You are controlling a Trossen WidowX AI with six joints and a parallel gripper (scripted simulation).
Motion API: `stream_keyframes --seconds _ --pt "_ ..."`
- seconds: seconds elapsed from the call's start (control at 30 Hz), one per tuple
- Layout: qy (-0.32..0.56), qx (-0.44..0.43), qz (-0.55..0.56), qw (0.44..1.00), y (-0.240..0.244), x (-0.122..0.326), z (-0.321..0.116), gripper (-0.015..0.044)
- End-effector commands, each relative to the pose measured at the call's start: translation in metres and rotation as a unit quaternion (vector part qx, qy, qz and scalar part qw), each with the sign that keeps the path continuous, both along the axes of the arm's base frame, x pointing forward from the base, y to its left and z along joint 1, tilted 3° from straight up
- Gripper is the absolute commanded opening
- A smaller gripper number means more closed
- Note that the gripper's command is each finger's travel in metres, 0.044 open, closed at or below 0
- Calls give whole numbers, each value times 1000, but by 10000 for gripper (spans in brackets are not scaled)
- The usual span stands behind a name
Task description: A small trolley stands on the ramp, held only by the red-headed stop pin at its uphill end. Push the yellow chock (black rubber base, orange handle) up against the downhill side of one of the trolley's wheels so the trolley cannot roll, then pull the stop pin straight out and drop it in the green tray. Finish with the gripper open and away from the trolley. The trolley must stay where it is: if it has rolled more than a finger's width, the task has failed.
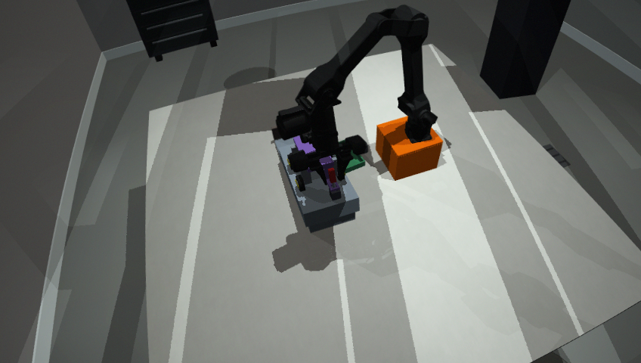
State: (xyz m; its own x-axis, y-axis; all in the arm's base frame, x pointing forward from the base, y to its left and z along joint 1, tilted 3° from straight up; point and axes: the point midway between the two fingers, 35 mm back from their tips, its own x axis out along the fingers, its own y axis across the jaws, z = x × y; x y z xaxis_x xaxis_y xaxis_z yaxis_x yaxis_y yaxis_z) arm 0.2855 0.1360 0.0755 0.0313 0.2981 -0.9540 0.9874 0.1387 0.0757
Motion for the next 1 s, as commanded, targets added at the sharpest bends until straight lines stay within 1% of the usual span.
stream_keyframes --seconds 0.0,0.03,0.33,0.37,0.97 --pt "-1 0 0 1000 0 0 1 111" --pt "-1 0 0 1000 0 0 1 85" --pt "-1 0 0 1000 0 0 1 25" --pt "-1 0 0 1000 0 0 1 0" --pt "1 -1 -1 1000 -3 -3 12 0"
